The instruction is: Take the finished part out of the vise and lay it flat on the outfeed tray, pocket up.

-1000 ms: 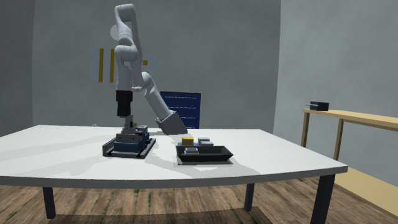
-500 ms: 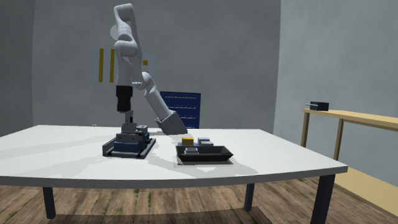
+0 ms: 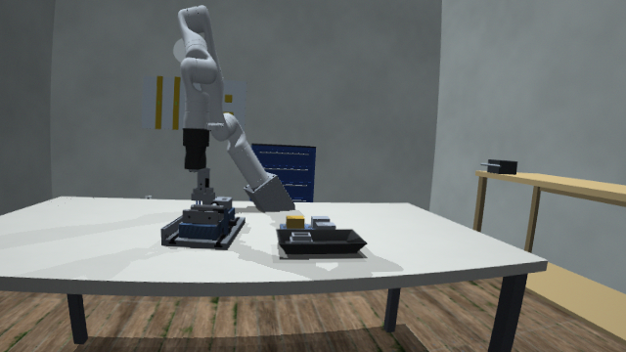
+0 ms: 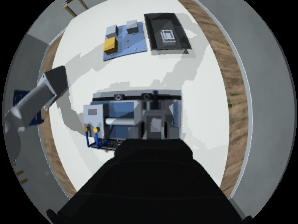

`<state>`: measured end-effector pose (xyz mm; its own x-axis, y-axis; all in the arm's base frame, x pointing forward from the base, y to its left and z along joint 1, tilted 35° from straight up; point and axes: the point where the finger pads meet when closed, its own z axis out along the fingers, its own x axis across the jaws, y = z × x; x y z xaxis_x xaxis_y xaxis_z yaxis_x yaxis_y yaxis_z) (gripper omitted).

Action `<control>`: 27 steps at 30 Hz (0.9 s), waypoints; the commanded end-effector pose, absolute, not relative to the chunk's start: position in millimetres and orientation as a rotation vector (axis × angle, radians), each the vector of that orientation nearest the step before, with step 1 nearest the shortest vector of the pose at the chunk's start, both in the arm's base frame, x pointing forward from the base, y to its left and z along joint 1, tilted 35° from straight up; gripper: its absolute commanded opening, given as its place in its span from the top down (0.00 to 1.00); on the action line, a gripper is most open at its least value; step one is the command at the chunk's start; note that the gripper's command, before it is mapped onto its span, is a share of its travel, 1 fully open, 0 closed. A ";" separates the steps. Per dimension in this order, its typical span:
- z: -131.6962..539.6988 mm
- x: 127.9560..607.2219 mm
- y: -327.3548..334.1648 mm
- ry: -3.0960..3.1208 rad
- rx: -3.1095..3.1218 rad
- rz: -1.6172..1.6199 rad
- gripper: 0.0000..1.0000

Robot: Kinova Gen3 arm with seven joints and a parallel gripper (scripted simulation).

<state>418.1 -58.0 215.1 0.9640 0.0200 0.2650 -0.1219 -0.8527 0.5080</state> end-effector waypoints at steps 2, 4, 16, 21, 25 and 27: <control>218.9 418.7 -56.6 -0.070 2.566 0.362 1.00; 218.9 418.7 -56.6 -0.070 2.566 0.362 1.00; 219.8 424.9 -50.5 -0.070 2.561 0.368 1.00; 220.0 430.6 -44.2 -0.069 2.555 0.373 1.00; 218.9 441.4 -31.4 -0.064 2.541 0.378 1.00; 218.2 448.2 -22.5 -0.062 2.535 0.384 1.00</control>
<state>440.0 -35.0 220.5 0.9585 0.0348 0.2831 -0.1238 -0.8433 0.5230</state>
